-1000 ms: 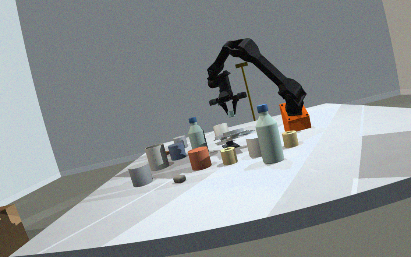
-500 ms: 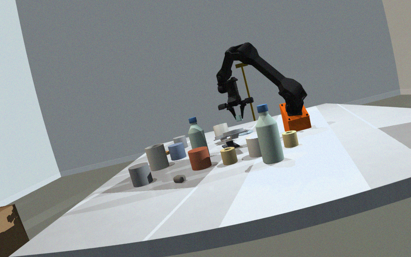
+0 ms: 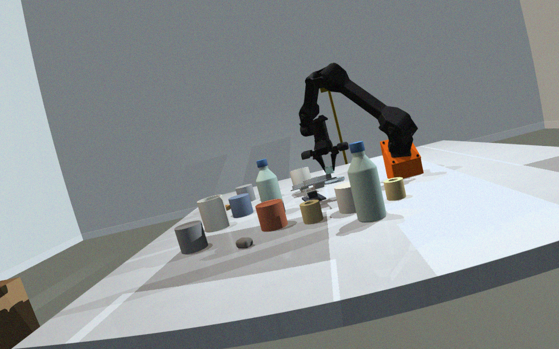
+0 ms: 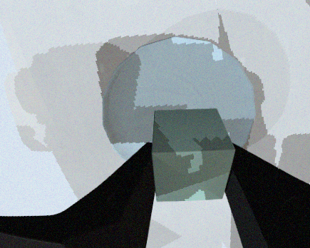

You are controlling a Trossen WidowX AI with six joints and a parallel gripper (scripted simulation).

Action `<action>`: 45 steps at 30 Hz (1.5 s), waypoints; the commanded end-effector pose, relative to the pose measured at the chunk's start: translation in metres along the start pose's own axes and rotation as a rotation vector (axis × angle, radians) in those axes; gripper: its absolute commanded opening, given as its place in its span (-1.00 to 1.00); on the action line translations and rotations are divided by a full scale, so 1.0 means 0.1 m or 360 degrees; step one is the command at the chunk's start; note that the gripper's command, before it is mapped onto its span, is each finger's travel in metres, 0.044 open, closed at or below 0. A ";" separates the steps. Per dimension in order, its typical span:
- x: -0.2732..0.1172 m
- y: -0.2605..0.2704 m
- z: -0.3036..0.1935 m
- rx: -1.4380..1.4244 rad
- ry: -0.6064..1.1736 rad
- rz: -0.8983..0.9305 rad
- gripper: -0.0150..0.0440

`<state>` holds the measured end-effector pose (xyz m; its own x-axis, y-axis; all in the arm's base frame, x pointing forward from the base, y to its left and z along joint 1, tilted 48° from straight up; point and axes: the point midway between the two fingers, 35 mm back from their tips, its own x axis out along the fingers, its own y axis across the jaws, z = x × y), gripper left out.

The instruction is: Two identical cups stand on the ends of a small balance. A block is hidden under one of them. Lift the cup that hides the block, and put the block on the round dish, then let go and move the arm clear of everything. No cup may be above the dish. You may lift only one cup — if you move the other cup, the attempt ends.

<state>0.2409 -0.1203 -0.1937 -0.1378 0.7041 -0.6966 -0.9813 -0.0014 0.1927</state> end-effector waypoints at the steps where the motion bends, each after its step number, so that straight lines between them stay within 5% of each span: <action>1: 0.08 0.02 0.00 0.0012 -0.0014 0.0000 -0.49; 19: 0.29 0.02 0.01 0.0011 -0.0016 -0.0001 -0.49; 36: 0.15 0.00 0.00 0.0004 -0.0004 0.0000 1.00; 40: -0.31 0.01 -0.01 0.0013 -0.0011 0.0000 1.00; 45: -0.36 0.02 -0.01 0.0014 -0.0012 -0.0001 1.00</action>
<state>0.2447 -0.1448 -0.1722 -0.1245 0.7100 -0.6931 -0.9811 0.0162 0.1929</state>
